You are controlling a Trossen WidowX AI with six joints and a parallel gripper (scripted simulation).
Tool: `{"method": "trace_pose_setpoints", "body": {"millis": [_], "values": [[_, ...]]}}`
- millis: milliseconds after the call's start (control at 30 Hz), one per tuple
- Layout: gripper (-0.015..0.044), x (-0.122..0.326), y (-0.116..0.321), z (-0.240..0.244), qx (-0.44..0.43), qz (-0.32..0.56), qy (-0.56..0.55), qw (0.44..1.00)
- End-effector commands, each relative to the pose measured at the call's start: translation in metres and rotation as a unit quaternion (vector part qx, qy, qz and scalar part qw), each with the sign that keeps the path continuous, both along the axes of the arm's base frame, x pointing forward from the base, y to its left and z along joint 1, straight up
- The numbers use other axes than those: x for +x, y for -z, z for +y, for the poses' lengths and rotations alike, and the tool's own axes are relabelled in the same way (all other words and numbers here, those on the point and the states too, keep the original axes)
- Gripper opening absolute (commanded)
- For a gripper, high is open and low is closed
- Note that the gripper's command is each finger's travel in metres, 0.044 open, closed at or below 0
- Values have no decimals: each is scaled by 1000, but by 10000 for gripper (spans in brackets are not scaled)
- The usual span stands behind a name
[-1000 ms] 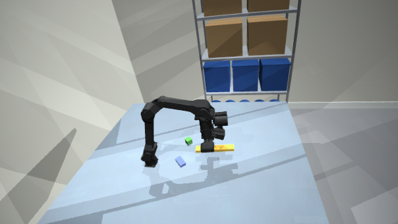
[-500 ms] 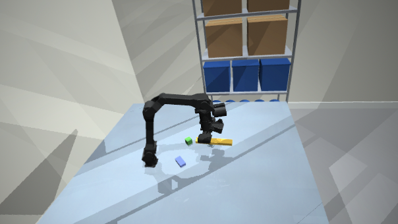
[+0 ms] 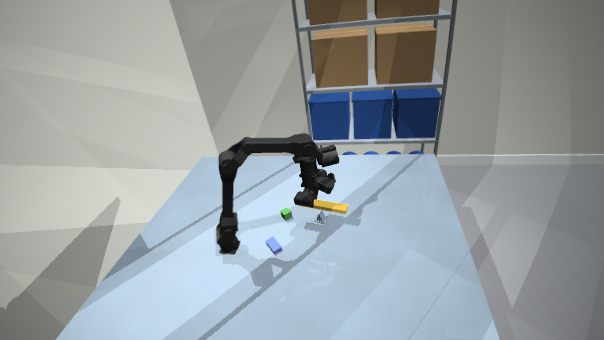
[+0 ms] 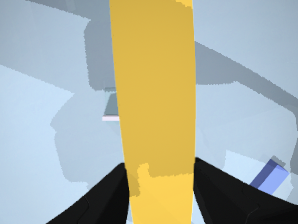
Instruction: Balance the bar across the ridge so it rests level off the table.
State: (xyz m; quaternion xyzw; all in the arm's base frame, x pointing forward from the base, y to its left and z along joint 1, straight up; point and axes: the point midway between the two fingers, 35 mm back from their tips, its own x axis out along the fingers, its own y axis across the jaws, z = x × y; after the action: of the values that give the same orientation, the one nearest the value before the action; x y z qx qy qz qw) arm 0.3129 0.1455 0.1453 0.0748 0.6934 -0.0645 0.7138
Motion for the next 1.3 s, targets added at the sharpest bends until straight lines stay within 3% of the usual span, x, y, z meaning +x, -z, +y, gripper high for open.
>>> {"method": "trace_pose_setpoints", "body": {"millis": [0,1267], "values": [[0,-6,0,15,2,2,23,1000],[0,-11,43,32,3,2,42,999]]}}
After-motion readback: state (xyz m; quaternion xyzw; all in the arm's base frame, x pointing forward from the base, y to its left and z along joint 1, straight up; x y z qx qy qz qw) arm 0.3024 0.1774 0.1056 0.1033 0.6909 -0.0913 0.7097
